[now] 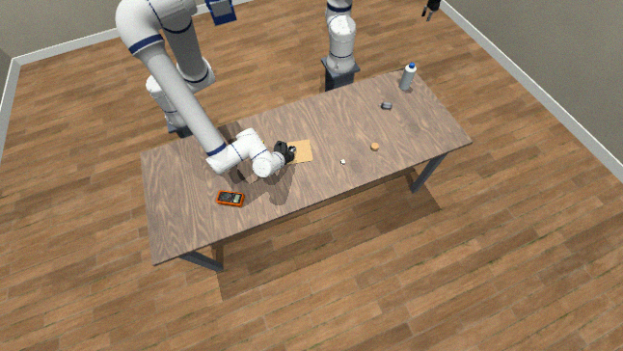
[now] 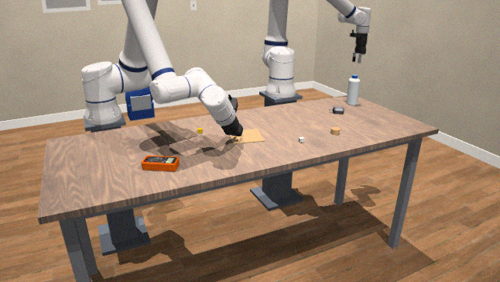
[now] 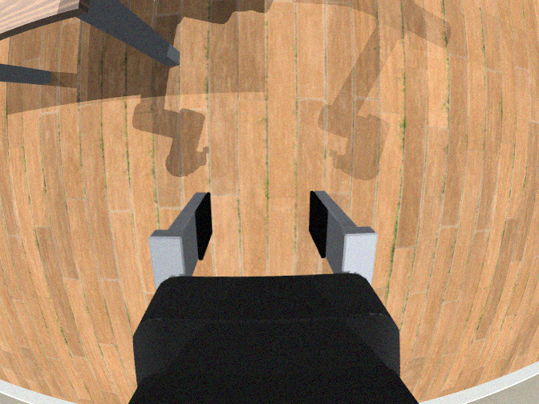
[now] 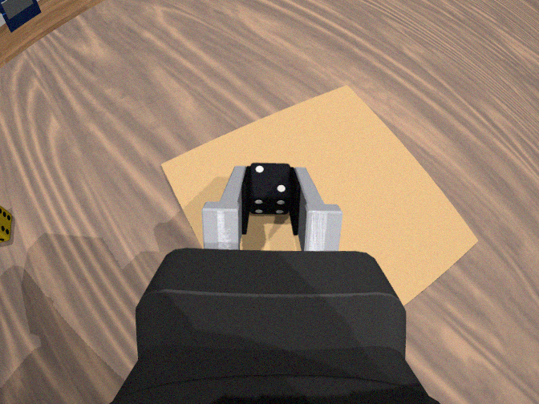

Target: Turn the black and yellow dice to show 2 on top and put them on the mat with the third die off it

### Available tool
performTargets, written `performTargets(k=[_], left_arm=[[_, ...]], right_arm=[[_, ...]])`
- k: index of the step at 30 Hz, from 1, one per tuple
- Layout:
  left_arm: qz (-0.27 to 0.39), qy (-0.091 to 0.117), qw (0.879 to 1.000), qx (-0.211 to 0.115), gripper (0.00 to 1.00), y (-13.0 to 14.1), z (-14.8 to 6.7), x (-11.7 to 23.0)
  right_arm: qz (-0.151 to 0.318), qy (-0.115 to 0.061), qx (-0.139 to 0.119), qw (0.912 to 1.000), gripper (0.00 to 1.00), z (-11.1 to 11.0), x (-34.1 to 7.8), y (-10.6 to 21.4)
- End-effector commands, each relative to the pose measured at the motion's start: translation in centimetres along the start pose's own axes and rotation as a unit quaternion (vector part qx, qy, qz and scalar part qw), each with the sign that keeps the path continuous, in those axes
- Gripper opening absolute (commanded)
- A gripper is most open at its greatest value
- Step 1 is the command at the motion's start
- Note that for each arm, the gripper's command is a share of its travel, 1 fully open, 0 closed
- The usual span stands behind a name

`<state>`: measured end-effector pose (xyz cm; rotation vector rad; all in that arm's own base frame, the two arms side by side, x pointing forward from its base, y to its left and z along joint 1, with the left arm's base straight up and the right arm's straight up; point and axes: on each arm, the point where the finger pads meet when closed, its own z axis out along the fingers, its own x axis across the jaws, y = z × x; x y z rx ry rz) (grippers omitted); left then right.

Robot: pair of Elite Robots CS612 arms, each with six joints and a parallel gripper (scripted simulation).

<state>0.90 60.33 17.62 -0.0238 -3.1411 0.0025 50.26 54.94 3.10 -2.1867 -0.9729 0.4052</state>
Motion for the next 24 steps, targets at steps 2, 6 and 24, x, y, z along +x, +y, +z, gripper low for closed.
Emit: performTargets(k=[2,6,24], left_arm=[[0.0,0.0,1.0,-0.001,1.0,0.06,-0.08,-0.01],[0.0,0.0,1.0,-0.001,1.0,0.06,-0.08,-0.01],[0.0,0.0,1.0,-0.001,1.0,0.06,-0.08,-0.01]], right_arm=[[-0.001,0.001,0.0,1.0,0.4,0.02,0.06,0.06],[-0.001,0.001,0.0,1.0,0.4,0.08,0.06,0.11],[-0.001,0.001,0.0,1.0,0.4,0.25,0.05,0.28]])
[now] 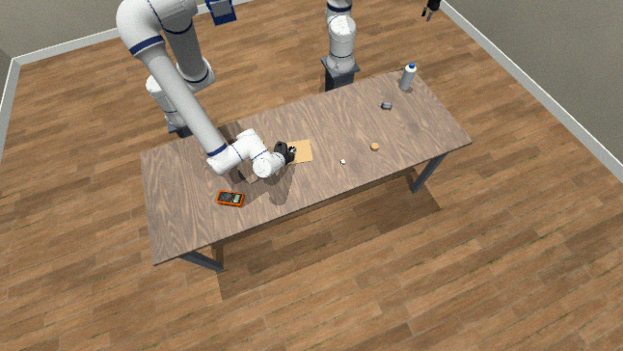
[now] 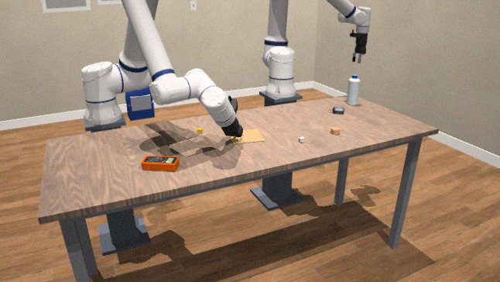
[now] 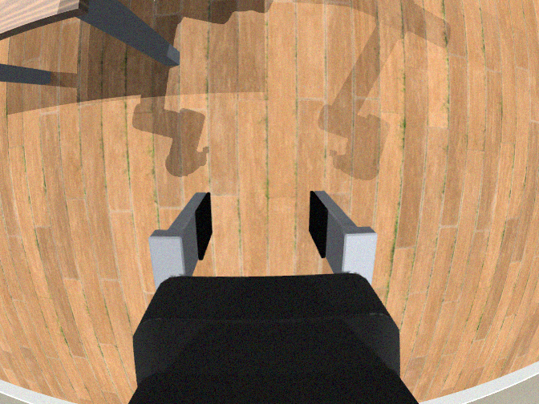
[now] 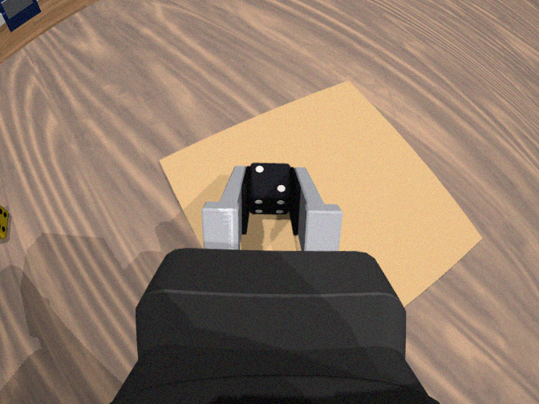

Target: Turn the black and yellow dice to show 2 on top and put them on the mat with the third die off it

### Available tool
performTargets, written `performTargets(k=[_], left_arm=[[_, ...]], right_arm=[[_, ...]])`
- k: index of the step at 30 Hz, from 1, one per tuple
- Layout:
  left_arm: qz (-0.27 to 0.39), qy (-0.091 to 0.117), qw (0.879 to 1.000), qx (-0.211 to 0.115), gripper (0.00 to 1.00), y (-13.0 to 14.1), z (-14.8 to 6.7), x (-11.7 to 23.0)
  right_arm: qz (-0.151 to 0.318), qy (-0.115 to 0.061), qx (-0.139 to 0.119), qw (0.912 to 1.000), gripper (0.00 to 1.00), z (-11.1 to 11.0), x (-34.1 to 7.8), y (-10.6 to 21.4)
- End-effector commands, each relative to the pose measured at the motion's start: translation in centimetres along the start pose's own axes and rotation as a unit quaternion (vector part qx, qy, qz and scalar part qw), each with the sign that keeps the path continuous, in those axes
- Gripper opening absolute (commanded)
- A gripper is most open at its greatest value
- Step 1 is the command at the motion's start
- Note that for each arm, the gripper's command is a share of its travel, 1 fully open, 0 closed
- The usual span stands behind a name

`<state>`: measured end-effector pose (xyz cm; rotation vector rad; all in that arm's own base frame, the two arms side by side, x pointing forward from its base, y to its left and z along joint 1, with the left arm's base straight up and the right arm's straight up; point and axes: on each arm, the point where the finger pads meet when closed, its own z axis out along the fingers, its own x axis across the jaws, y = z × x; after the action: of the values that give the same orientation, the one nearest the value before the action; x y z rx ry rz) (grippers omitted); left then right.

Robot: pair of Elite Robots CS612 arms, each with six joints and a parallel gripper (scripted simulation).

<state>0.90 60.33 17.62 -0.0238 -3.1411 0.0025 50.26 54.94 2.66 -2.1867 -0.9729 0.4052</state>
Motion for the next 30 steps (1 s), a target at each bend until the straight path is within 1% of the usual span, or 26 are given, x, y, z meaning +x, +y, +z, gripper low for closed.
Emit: performTargets(k=[1,28,29,30], left_arm=[[0.0,0.0,1.0,-0.001,1.0,0.06,-0.08,-0.01],[0.0,0.0,1.0,-0.001,1.0,0.06,-0.08,-0.01],[0.0,0.0,1.0,-0.001,1.0,0.06,-0.08,-0.01],[0.0,0.0,1.0,-0.001,1.0,0.06,-0.08,-0.01]], right_arm=[[-0.001,0.001,0.0,1.0,0.4,-0.07,0.06,-0.03],[-0.001,0.001,0.0,1.0,0.4,-0.07,0.06,-0.03],[-0.001,0.001,0.0,1.0,0.46,-0.07,0.06,-0.03],[-0.001,0.001,0.0,1.0,0.46,-0.07,0.06,-0.03]])
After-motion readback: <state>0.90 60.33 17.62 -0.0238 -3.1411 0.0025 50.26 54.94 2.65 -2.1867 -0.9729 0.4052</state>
